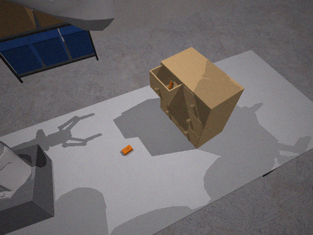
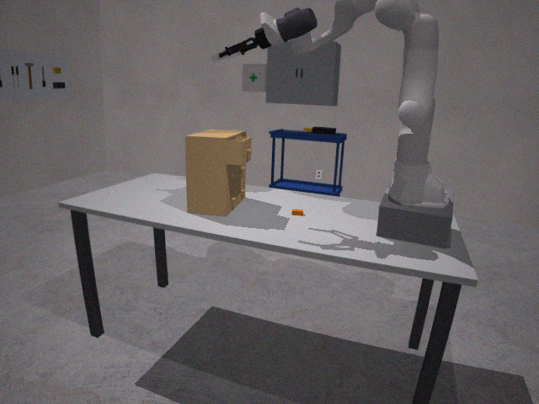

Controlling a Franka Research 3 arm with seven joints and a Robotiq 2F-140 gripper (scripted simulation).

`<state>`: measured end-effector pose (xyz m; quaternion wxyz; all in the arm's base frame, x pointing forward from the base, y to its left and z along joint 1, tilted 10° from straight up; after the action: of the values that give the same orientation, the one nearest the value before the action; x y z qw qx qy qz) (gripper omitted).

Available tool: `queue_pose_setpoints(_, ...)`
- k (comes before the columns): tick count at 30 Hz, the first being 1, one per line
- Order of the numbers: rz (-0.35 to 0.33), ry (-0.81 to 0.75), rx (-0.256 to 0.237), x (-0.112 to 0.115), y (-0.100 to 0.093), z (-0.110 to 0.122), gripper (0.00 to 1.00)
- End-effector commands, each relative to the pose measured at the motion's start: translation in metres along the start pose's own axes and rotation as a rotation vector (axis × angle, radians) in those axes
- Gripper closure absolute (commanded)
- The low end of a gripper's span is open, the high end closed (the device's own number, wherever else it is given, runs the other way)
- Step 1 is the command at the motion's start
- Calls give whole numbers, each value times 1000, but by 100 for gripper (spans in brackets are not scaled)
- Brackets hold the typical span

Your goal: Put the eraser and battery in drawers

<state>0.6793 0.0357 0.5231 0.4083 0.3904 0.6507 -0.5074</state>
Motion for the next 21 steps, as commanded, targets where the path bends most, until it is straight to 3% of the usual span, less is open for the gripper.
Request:
queue_pose_setpoints(1,21,-111,55,-9,3,12,0)
queue_pose_setpoints(2,63,-109,152,-30,-2,32,0)
queue_pose_setpoints(21,63,-109,152,-30,-2,32,0)
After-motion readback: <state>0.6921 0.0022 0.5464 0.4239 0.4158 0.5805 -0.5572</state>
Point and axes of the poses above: the point where the finger pads meet when closed, its own y axis out along the fingers, its own z axis across the jaws, x = y × z, the point moved 6 cm from there along -y, back along the fingers, and after that the axes turned 9 degrees about y, right-handed, at the moved point
